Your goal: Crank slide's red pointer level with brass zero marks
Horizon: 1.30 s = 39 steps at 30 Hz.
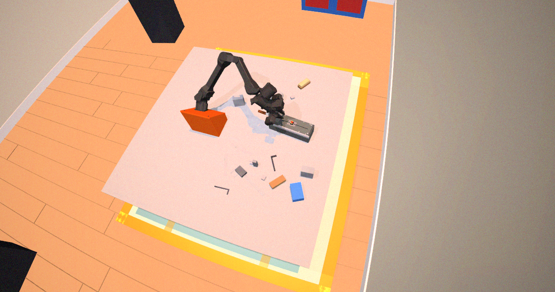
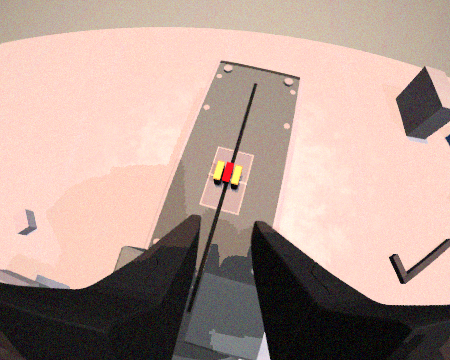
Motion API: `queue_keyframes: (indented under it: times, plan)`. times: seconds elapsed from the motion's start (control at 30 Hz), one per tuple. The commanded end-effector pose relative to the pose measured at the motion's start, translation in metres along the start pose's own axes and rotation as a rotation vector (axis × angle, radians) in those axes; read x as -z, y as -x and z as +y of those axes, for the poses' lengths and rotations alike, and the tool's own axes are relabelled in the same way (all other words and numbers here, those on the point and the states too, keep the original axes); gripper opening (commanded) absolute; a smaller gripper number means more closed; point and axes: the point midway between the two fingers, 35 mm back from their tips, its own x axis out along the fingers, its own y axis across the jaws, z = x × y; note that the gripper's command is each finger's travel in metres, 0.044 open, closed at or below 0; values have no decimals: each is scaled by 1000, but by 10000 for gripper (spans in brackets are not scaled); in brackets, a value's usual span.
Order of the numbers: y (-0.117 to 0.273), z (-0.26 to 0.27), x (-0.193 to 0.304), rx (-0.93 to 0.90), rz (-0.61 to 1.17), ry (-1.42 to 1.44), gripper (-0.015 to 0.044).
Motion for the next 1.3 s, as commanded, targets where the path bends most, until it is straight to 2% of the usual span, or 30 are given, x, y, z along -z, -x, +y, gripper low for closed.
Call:
queue_keyframes:
  times: [0.0,0.7,1.27]
  plan:
    - [0,0,0,0,0,0,0]
    - [0,0,0,-1,0,0,0]
    - [8,1,-8,0,1,1,440]
